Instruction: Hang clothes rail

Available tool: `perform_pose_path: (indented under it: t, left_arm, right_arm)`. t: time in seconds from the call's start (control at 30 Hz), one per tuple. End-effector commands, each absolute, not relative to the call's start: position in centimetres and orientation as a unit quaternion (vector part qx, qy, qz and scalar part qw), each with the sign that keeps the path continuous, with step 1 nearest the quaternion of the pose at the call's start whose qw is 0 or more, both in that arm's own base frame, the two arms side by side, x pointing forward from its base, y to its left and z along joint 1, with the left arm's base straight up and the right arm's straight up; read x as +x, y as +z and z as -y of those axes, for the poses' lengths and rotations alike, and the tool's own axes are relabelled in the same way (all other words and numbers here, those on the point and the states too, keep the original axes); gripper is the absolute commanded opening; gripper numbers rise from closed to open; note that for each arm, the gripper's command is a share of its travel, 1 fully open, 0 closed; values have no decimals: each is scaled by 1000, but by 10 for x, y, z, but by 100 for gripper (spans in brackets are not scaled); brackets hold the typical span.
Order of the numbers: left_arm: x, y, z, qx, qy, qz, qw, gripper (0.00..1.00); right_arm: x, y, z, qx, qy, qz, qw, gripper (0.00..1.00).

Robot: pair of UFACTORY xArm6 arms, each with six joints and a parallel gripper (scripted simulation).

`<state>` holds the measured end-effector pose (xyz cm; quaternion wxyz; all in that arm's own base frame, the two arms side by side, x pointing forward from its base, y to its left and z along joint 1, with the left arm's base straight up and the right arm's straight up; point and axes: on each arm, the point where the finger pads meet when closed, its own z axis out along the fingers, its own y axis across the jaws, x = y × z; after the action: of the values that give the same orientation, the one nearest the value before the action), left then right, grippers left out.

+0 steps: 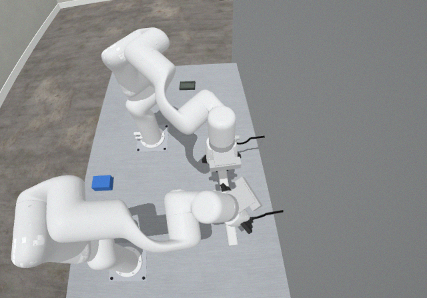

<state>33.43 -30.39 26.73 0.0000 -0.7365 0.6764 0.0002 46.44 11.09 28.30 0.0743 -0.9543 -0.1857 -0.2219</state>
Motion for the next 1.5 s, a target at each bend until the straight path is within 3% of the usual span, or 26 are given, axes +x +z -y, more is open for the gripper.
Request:
perform_pose_path:
  t: [0.0,1.47]
  left_arm:
    - [336,269,305,-738,-5,-675,0,0]
    - [410,269,299,-738,-5,-675,0,0]
  right_arm:
    - [466,285,-111,-954,-226,182,75,100]
    - [466,285,-111,-954,-226,182,75,100]
